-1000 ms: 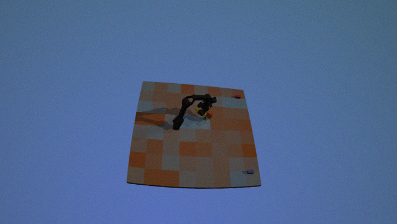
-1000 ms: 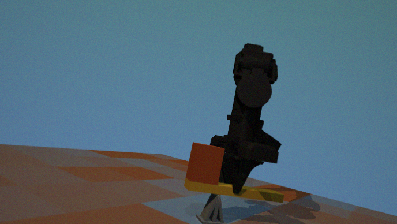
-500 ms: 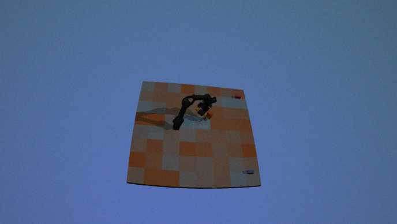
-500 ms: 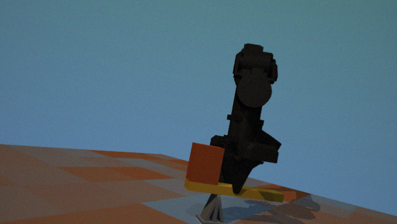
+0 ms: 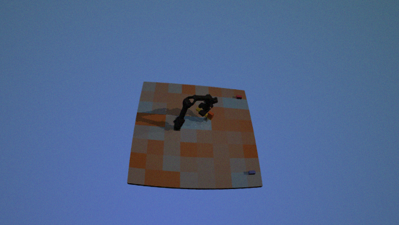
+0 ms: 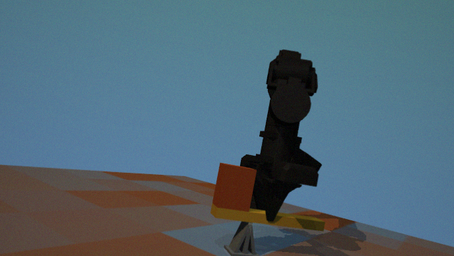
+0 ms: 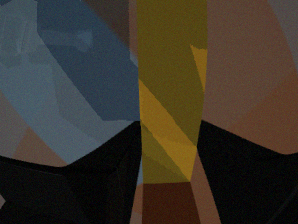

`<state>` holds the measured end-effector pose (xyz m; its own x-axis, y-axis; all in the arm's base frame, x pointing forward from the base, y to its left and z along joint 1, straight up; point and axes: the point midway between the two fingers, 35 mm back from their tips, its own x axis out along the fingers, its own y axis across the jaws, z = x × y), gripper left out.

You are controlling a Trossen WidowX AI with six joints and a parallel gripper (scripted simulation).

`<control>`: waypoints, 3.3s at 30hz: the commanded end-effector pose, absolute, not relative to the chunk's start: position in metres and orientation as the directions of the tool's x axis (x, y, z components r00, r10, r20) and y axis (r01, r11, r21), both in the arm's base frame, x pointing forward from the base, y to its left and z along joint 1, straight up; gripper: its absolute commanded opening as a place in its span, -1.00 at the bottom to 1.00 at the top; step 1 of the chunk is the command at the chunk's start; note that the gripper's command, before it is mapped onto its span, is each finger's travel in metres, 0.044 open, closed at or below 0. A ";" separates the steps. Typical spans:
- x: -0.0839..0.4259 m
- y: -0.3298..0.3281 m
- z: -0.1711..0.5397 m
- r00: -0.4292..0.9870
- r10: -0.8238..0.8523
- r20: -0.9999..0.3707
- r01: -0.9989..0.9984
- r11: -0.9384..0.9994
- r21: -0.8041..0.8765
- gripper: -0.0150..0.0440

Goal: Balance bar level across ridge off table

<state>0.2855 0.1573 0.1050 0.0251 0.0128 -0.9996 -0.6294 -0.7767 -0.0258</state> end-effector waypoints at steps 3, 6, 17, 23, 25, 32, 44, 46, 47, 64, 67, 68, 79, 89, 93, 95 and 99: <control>0.286 0.157 0.105 0.025 0.013 -1.000 -0.629 -0.777 -0.026 -0.49; 0.286 0.157 0.105 0.025 0.013 -1.000 -0.629 -0.777 -0.026 -0.49; 0.286 0.157 0.105 0.025 0.013 -1.000 -0.629 -0.777 -0.026 -0.49; 0.286 0.157 0.105 0.025 0.013 -1.000 -0.629 -0.777 -0.026 -0.31; 0.286 0.157 0.105 0.025 0.013 -1.000 -0.629 -0.777 -0.026 -0.14; 0.286 0.157 0.105 0.025 0.013 -1.000 -0.629 -0.777 -0.026 0.07; 0.286 0.157 0.105 0.025 0.013 -1.000 -0.629 -0.777 -0.026 0.08; 0.286 0.157 0.105 0.025 0.013 -1.000 -0.629 -0.777 -0.026 0.08; 0.286 0.157 0.105 0.025 0.013 -1.000 -0.629 -0.777 -0.026 0.08; 0.286 0.157 0.105 0.025 0.013 -1.000 -0.629 -0.777 -0.026 0.09; 0.286 0.157 0.105 0.025 0.013 -1.000 -0.629 -0.777 -0.026 0.09; 0.286 0.157 0.105 0.025 0.013 -1.000 -0.629 -0.777 -0.026 0.09; 0.286 0.157 0.105 0.025 0.013 -1.000 -0.629 -0.777 -0.026 0.14; 0.286 0.157 0.105 0.025 0.013 -1.000 -0.629 -0.777 -0.026 0.67; 0.286 0.157 0.105 0.025 0.013 -1.000 -0.629 -0.777 -0.026 1.00; 0.286 0.157 0.105 0.025 0.013 -1.000 -0.629 -0.777 -0.026 1.00; 0.288 0.159 0.132 0.025 0.013 -1.000 -0.629 -0.777 -0.026 1.00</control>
<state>0.2841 0.1565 0.1119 0.0110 0.0050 -0.9999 -0.6294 -0.7770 -0.0108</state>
